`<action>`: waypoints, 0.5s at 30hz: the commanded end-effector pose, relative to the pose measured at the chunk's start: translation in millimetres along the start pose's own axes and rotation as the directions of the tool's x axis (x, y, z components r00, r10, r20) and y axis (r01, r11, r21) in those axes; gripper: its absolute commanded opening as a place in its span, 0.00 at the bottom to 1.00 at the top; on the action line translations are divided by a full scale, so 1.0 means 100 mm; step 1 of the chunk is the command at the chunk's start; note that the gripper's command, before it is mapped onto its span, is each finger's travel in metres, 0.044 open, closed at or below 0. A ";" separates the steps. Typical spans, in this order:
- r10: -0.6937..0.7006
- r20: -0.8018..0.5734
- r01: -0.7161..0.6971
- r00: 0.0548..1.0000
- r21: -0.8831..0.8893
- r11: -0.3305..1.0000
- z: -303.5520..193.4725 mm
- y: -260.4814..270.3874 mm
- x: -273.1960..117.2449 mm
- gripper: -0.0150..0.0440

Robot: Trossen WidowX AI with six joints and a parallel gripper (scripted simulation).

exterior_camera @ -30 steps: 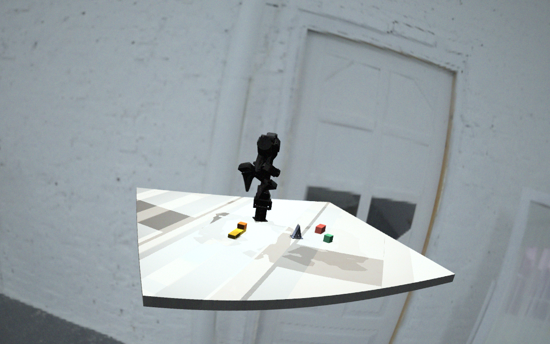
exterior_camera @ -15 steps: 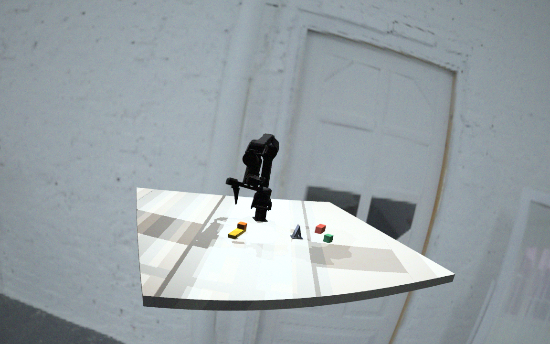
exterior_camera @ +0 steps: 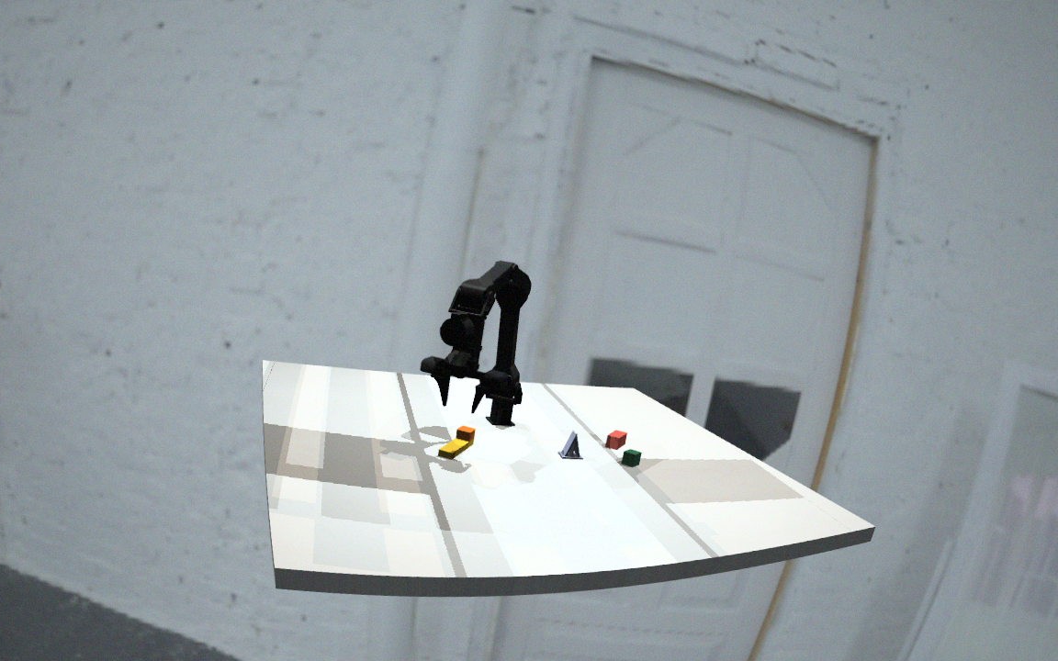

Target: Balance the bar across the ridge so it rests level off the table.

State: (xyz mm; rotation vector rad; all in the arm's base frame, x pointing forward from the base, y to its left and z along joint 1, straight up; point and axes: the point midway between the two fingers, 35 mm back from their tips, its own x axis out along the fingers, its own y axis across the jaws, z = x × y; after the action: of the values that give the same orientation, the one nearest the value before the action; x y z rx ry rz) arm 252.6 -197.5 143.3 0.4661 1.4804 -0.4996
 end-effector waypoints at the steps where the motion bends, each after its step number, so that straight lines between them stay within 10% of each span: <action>1: 0.008 -0.014 -0.008 1.000 0.022 1.000 -0.01 0.01 0.02 0.79; 15: 0.008 -0.014 -0.008 1.000 0.022 1.000 -0.02 0.01 0.70 0.79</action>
State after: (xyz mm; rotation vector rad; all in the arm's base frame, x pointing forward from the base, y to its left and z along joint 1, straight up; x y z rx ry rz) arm 254.5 -198.9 84.4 0.4841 1.4837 -0.5087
